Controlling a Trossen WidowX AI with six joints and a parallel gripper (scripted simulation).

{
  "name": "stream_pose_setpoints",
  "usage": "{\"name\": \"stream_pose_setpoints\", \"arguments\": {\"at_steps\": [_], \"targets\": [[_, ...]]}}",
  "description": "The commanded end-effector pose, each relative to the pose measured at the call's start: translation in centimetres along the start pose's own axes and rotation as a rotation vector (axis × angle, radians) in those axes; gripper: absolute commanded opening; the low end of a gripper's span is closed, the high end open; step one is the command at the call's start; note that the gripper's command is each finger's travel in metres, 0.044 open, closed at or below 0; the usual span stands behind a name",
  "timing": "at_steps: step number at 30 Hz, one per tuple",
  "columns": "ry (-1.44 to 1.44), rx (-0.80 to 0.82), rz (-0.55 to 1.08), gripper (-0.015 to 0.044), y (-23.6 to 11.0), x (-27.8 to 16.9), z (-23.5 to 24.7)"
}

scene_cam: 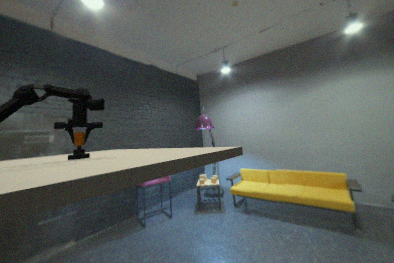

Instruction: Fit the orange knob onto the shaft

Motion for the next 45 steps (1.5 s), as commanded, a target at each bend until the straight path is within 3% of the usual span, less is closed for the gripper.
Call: {"name": "stream_pose_setpoints", "arguments": {"at_steps": [1, 45], "targets": [[-0.007, -0.001, 0.002, 0.0, 0.0, 0.02, 0.11], [0.039, -0.001, 0.002, 0.0, 0.33, 0.0, 0.06]]}}
Point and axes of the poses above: the point midway between the two fingers, 35 mm back from their tips, its own y axis out along the fingers, its own z axis across the jaws, x = y × z, the point moved 1 cm from there along -y, back along the fingers, and after that the axes turned 7 degrees about -y, right-handed, at the moved point
